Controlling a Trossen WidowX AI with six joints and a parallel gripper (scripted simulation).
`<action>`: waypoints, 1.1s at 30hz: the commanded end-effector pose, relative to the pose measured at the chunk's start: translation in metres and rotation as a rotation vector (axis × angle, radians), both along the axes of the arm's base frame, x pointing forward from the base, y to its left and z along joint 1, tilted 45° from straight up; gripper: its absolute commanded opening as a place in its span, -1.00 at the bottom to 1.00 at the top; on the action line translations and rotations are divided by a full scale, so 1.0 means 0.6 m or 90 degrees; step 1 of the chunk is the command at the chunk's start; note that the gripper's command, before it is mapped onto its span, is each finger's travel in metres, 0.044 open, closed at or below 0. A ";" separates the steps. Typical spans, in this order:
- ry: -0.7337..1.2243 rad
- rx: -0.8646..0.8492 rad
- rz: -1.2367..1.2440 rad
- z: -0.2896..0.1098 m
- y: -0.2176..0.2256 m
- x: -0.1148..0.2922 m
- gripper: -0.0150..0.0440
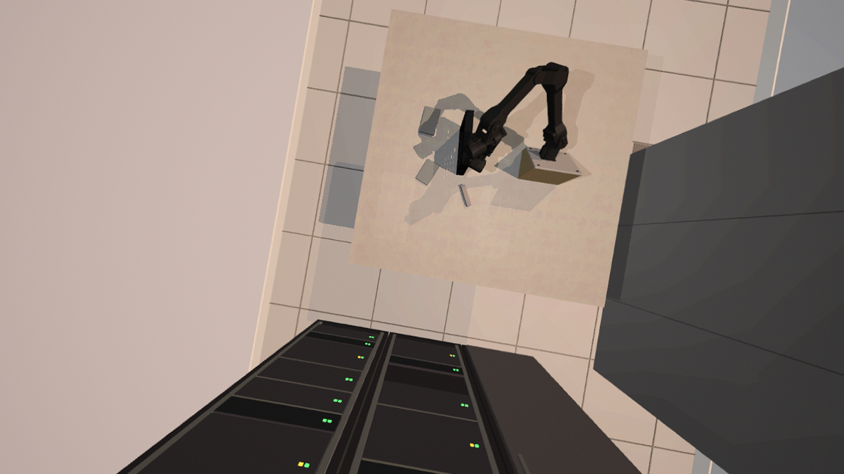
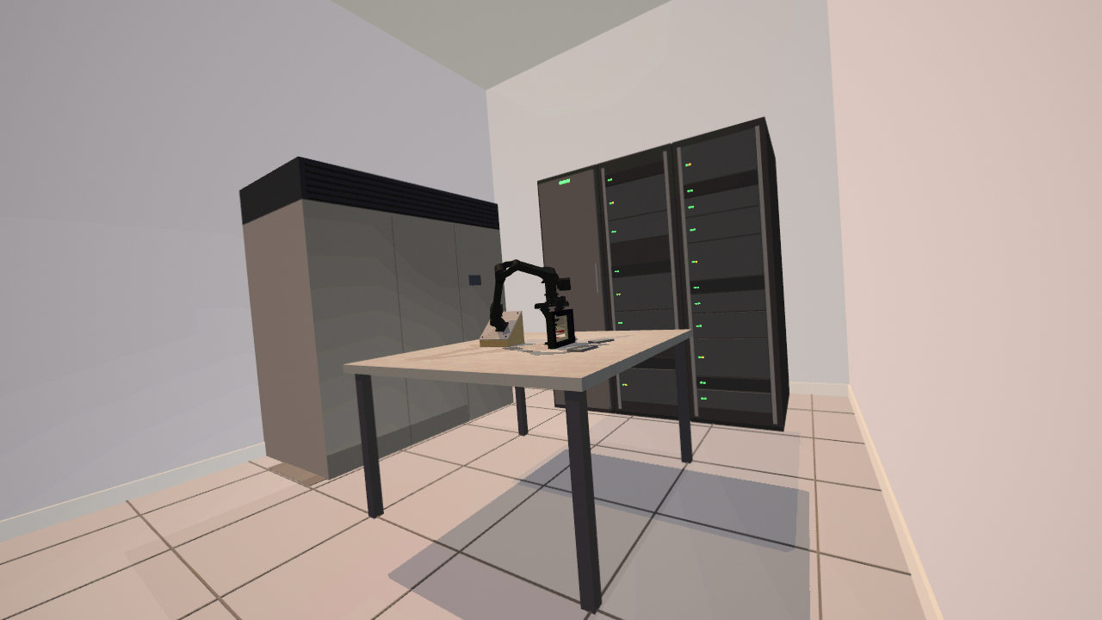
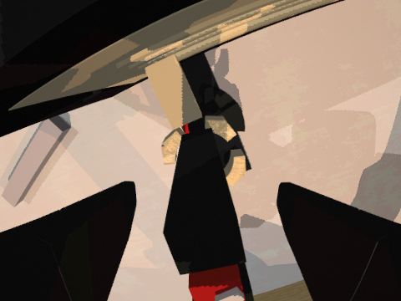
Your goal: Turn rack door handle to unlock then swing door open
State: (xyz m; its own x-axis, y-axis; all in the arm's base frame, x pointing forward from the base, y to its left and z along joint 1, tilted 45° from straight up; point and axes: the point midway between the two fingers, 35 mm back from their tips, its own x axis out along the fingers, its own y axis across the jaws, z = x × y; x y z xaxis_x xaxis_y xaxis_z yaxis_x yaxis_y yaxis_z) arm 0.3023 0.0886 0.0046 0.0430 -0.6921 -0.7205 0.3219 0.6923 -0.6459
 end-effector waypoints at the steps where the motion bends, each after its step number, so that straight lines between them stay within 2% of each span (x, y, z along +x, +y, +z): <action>1: -0.091 0.004 -0.089 0.001 0.000 0.002 0.47; 23: -0.568 0.036 -0.585 0.001 0.000 0.002 0.47; 33: -0.582 0.037 -0.600 0.001 0.000 0.002 0.42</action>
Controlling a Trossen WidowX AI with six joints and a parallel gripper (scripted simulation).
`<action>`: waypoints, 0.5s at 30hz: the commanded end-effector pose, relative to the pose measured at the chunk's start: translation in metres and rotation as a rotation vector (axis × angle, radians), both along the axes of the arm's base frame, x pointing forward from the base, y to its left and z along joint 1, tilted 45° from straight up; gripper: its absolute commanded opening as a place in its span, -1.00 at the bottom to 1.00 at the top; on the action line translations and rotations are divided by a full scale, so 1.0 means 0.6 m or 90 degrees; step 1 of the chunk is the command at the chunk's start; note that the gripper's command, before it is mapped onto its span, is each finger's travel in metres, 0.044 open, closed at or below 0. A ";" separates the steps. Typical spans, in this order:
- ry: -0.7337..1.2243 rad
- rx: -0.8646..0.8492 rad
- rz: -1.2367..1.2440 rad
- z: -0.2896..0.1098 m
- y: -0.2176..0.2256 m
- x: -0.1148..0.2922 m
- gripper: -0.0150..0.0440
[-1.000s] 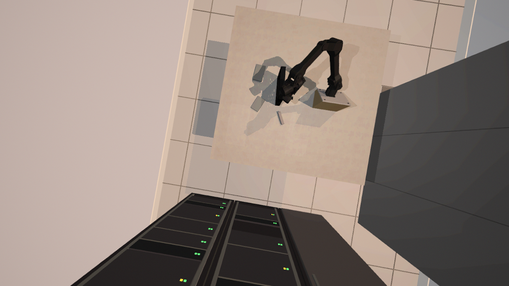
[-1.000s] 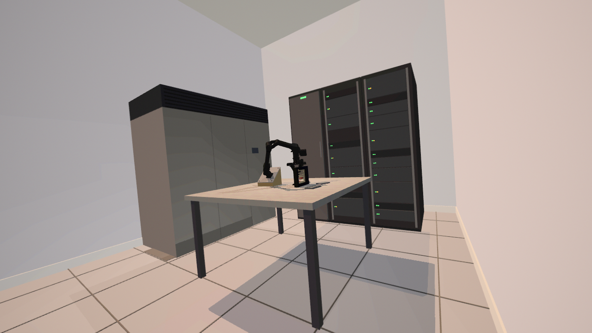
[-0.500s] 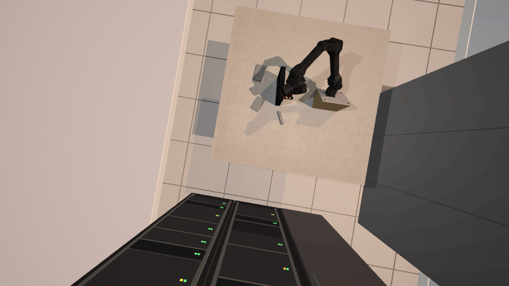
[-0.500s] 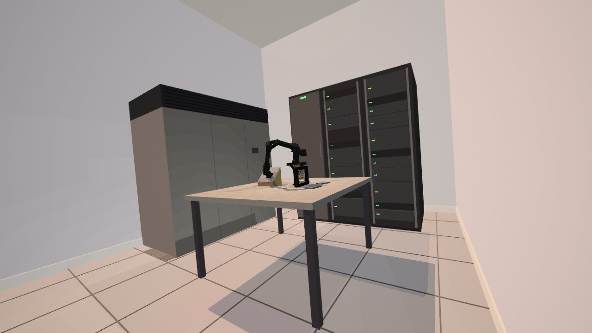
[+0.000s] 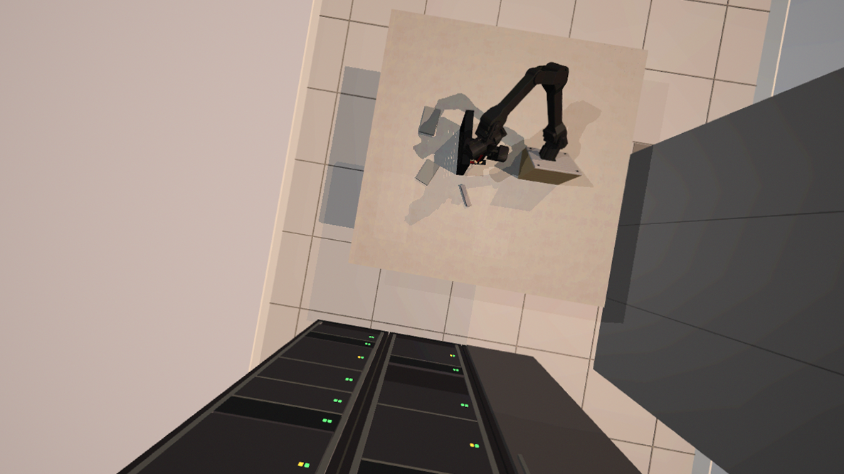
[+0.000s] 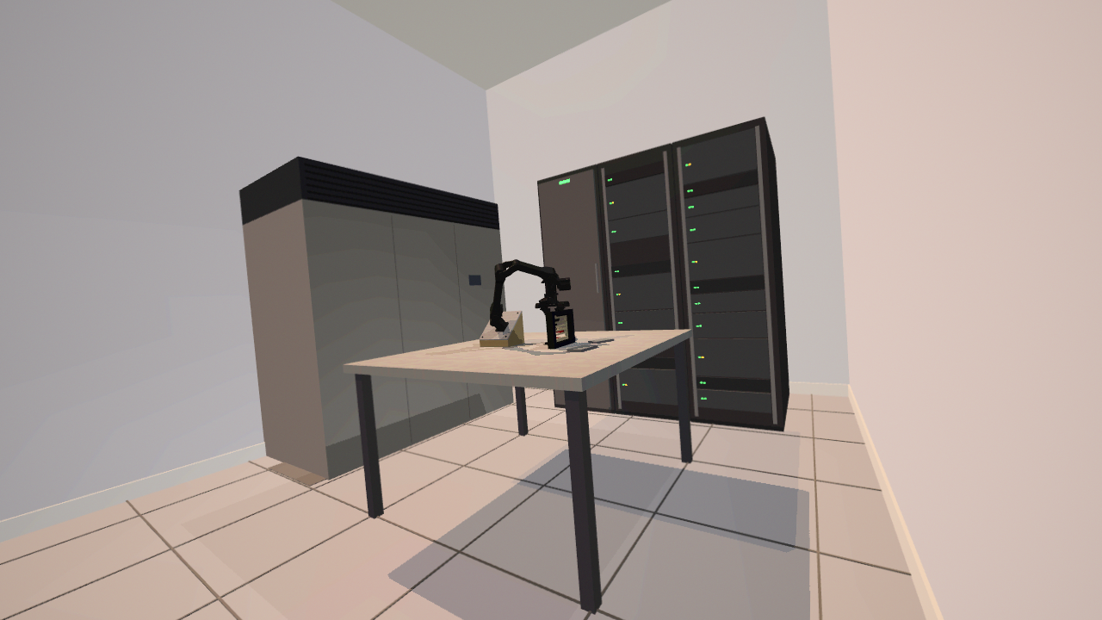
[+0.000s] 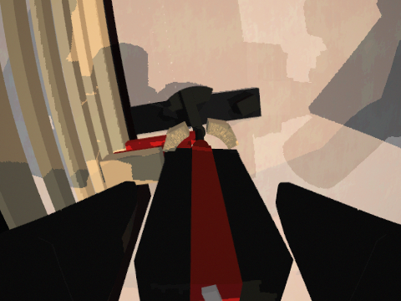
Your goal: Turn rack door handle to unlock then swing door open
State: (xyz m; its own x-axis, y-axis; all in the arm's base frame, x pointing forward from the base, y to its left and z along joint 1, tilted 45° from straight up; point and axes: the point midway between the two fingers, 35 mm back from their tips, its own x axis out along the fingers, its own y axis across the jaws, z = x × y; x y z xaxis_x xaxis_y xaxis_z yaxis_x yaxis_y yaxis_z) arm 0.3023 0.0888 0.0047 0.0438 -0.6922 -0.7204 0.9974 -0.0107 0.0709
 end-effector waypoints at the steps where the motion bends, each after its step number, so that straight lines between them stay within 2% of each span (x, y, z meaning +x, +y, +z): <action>1: -0.009 -0.001 -0.004 0.001 0.000 0.002 0.40; 15: -0.009 -0.001 -0.004 0.001 0.000 0.002 0.08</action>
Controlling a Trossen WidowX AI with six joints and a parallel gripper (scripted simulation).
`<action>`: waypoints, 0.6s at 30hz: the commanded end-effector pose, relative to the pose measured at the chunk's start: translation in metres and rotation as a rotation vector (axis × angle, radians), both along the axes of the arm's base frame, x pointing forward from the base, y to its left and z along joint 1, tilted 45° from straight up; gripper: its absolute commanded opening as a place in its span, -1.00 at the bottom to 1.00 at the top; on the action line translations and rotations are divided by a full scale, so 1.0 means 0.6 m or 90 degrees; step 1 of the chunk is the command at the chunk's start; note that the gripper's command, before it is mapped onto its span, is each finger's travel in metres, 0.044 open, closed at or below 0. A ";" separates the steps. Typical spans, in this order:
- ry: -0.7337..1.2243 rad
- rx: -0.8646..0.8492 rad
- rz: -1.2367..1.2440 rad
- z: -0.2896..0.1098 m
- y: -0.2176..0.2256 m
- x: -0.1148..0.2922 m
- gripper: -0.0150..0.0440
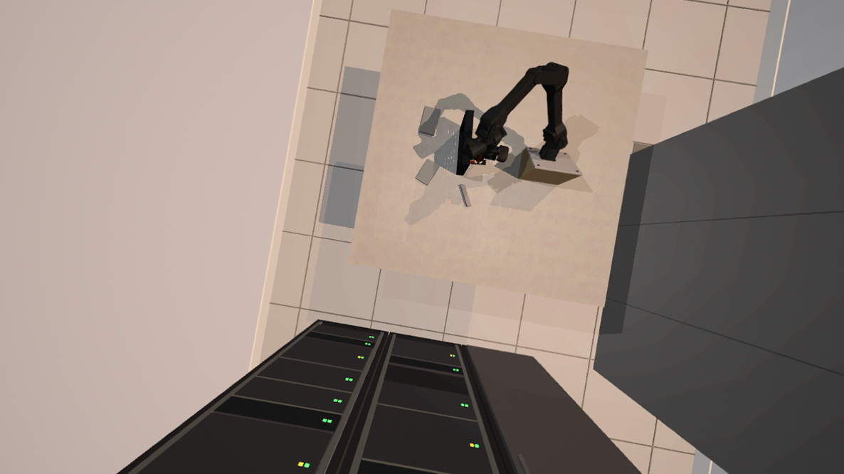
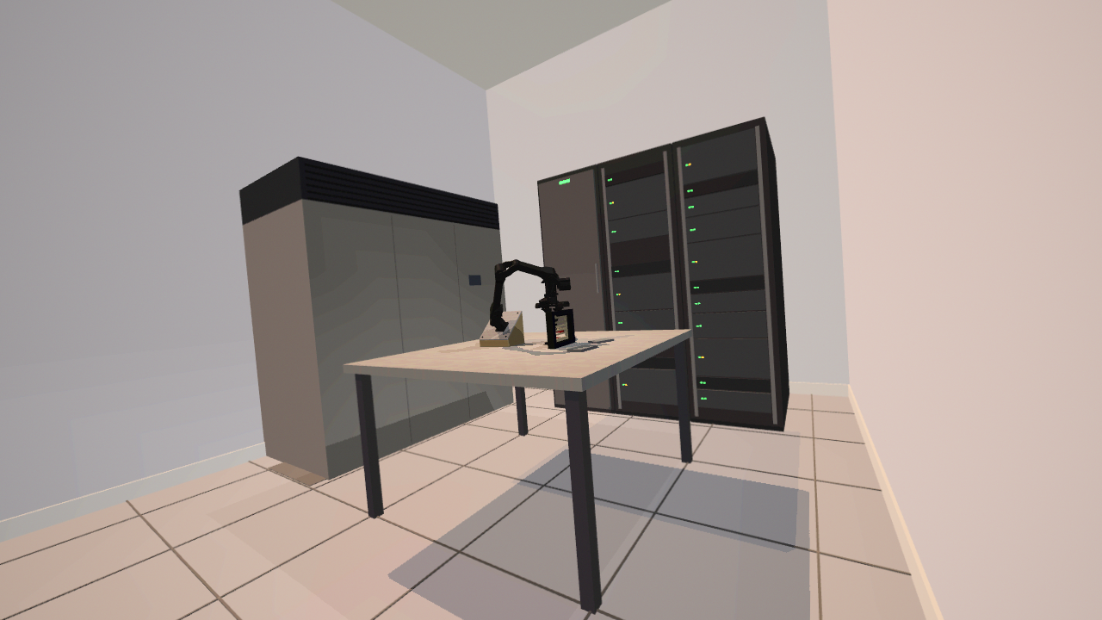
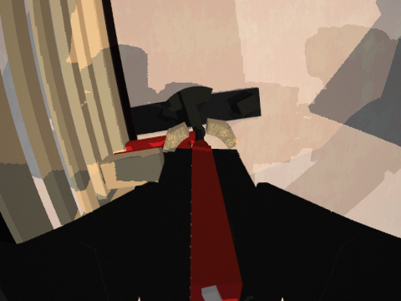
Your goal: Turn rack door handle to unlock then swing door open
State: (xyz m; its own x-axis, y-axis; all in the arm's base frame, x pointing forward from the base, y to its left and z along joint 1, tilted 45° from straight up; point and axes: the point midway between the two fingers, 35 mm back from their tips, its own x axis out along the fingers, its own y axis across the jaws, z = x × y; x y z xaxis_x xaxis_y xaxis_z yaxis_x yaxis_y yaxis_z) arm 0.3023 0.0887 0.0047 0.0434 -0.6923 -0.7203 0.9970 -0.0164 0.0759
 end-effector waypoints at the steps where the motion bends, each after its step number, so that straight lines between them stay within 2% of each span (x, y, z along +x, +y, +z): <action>1: -0.006 -0.001 -0.001 0.001 0.000 0.002 0.06; 18: -0.006 -0.001 -0.001 0.001 0.000 0.002 -0.32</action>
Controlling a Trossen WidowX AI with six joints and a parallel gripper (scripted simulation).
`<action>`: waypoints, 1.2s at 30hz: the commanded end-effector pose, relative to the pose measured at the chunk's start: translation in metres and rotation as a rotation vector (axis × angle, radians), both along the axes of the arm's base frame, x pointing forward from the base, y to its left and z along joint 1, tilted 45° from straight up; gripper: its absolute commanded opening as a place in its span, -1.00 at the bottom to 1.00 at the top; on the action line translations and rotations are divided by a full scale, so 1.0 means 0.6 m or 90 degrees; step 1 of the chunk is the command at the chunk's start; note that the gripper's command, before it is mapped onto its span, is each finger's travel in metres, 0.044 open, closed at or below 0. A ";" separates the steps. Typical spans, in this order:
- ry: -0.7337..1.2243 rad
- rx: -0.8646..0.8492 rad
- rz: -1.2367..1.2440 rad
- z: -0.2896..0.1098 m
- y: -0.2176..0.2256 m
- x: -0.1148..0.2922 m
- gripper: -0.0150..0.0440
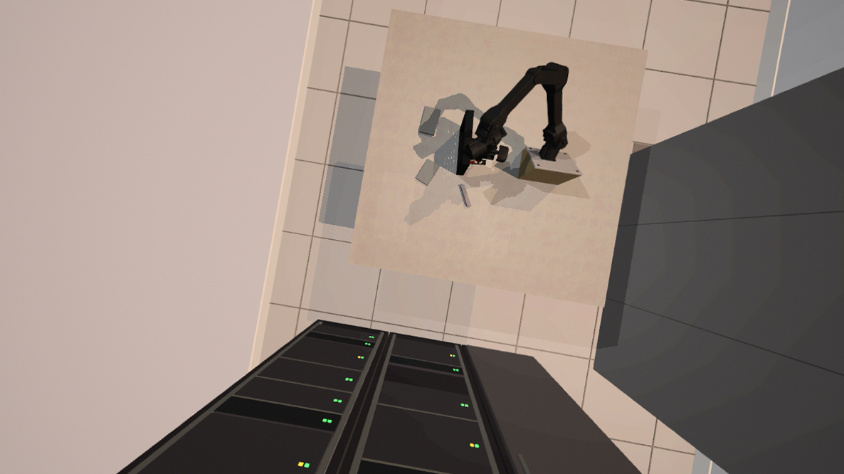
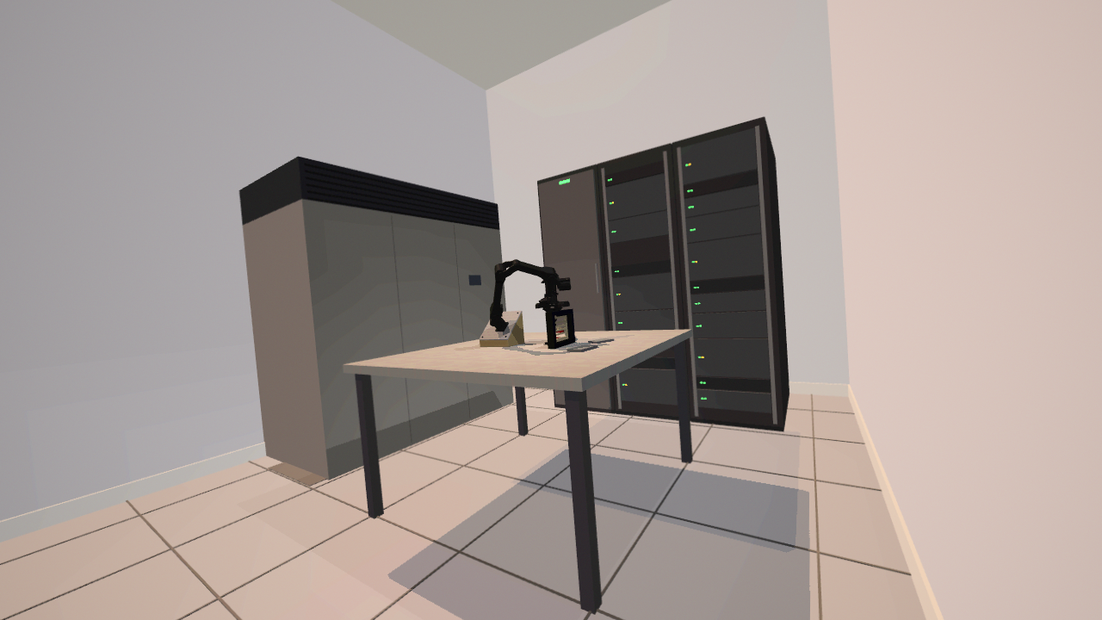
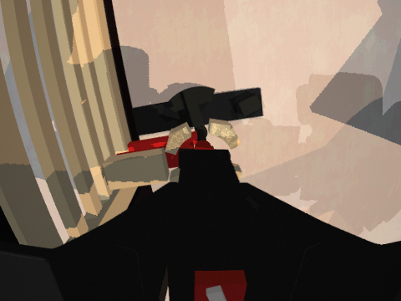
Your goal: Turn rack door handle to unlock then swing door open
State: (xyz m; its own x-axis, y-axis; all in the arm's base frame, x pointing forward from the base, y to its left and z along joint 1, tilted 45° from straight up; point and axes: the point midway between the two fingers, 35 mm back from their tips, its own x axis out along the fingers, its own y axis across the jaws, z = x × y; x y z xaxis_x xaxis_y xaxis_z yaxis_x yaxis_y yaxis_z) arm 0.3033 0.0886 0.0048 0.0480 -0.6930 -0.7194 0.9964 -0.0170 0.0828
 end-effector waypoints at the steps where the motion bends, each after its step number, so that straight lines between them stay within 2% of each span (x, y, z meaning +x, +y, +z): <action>1: -0.001 -0.001 0.000 0.001 0.000 0.000 -0.35; 6: -0.001 -0.001 0.000 0.001 0.000 0.000 -0.46; 10: 0.005 -0.001 0.006 0.001 0.000 -0.001 -0.46; 36: 0.254 -0.019 0.262 0.023 -0.027 -0.055 -0.46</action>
State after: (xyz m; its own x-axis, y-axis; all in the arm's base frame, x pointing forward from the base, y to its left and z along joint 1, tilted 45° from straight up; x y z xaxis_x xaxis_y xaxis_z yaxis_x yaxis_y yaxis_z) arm 0.2746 0.0752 0.0152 0.0421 -0.6964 -0.7164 0.9084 0.3253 -0.2629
